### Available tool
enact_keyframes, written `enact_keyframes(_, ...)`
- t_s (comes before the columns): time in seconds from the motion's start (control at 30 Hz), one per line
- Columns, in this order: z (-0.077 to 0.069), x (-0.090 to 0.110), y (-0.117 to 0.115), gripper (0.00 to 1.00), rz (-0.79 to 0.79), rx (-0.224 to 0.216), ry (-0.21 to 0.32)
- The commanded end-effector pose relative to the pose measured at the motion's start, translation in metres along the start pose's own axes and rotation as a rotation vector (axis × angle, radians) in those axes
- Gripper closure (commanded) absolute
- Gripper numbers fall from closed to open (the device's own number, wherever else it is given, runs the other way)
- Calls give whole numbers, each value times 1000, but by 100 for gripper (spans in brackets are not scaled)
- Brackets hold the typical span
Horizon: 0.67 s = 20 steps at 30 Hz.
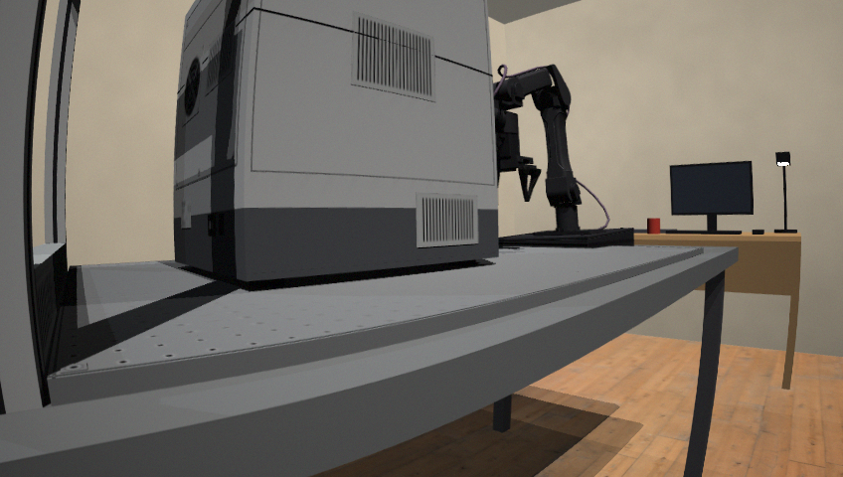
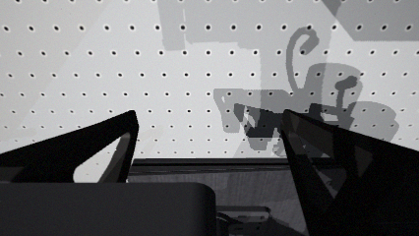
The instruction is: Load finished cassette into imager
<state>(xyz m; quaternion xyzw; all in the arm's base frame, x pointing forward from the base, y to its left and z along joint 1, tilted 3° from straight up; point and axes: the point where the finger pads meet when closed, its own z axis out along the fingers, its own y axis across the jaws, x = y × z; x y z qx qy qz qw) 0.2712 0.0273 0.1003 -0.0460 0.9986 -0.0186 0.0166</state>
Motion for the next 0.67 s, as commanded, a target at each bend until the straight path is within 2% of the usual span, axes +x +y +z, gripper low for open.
enact_keyframes(0.0,-11,-13,1,0,11,-12,-62)
enact_keyframes(0.63,-11,-13,1,0,11,-12,-62)
